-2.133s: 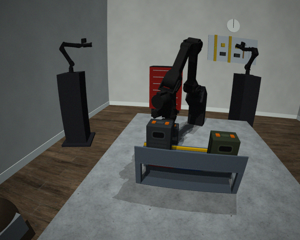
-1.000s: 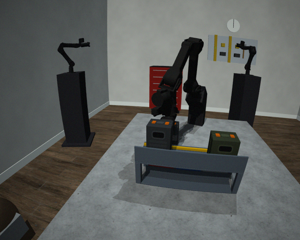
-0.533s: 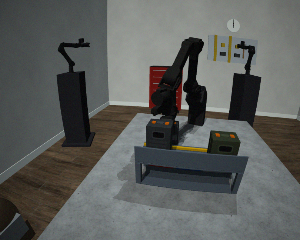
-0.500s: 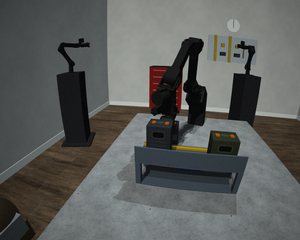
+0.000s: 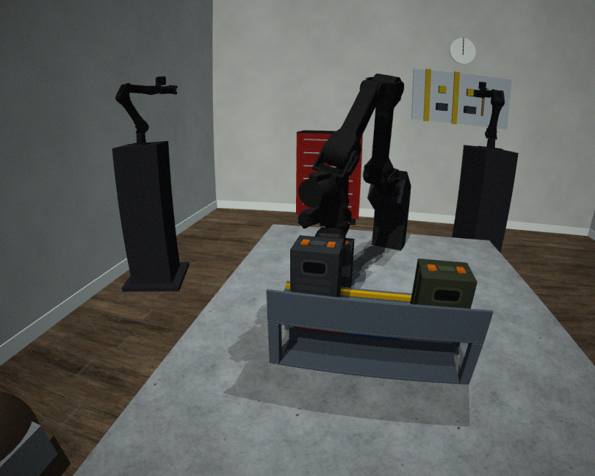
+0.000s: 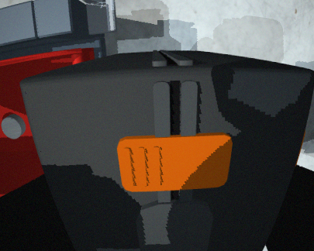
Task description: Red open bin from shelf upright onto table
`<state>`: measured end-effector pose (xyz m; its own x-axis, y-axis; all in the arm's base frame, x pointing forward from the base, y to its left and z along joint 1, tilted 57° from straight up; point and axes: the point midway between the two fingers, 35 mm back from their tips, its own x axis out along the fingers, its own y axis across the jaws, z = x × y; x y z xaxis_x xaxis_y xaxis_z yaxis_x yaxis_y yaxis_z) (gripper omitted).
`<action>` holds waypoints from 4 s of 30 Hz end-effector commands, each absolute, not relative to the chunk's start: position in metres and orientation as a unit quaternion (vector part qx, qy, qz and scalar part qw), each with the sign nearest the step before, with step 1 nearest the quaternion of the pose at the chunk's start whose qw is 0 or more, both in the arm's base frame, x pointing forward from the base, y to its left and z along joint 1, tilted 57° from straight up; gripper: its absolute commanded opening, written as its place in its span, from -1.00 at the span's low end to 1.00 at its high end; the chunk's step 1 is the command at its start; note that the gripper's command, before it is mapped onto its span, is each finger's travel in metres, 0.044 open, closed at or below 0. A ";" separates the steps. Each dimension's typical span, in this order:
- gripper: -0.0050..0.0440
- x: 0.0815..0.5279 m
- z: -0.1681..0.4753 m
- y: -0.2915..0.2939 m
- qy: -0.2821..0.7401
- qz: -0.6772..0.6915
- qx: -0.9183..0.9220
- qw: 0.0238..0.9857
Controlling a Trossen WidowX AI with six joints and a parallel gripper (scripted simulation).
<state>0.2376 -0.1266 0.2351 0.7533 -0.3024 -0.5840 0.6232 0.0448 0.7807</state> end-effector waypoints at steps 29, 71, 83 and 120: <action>-0.80 0.237 0.256 -0.126 0.107 -0.310 0.605 0.725; -0.80 0.238 0.252 -0.126 0.105 -0.309 0.604 0.727; -0.80 0.237 0.251 -0.126 0.104 -0.309 0.604 0.727; -0.80 0.253 0.212 -0.055 0.106 -0.308 0.607 0.725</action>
<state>0.2558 -0.0546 0.1917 0.7535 -0.2877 -0.5912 0.6330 0.0742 0.7706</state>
